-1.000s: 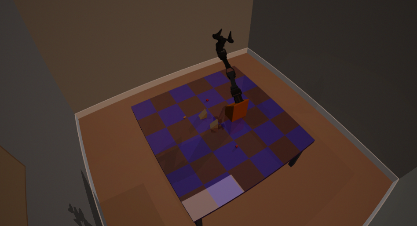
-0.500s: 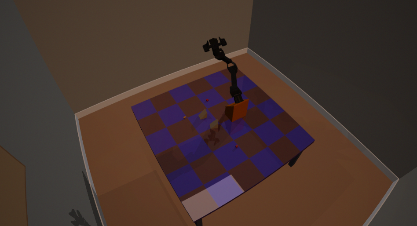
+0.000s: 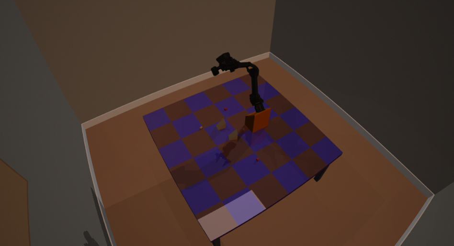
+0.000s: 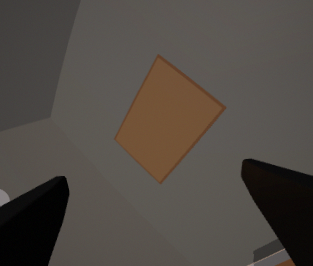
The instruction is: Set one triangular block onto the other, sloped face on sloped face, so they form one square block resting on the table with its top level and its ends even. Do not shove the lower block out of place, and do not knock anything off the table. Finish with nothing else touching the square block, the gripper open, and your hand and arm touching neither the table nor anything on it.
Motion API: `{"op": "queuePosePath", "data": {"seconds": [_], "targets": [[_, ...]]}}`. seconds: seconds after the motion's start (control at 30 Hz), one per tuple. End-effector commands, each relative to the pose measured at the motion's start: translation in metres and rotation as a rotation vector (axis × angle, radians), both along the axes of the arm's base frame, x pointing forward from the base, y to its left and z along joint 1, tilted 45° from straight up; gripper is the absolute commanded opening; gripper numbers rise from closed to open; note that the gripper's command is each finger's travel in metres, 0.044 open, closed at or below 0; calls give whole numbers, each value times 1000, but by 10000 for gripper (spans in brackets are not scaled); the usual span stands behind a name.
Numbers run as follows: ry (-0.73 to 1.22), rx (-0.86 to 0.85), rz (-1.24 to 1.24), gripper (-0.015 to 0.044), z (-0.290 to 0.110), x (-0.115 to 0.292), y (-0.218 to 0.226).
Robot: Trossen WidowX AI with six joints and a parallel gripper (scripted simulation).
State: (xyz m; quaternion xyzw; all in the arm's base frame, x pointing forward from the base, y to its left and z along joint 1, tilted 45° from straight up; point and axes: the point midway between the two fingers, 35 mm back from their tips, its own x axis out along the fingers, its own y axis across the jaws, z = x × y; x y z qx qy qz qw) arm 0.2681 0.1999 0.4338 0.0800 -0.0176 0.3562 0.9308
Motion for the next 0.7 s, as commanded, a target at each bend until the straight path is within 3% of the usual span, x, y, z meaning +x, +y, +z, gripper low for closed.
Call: {"op": "queuePosePath", "data": {"seconds": [0.0, 0.3, 0.67], "targets": [[106, -87, -151, 440, -40, 37, -20], [429, -331, -540, 440, -154, 98, -103], [833, -723, -911, 440, -274, 92, -215]]}}
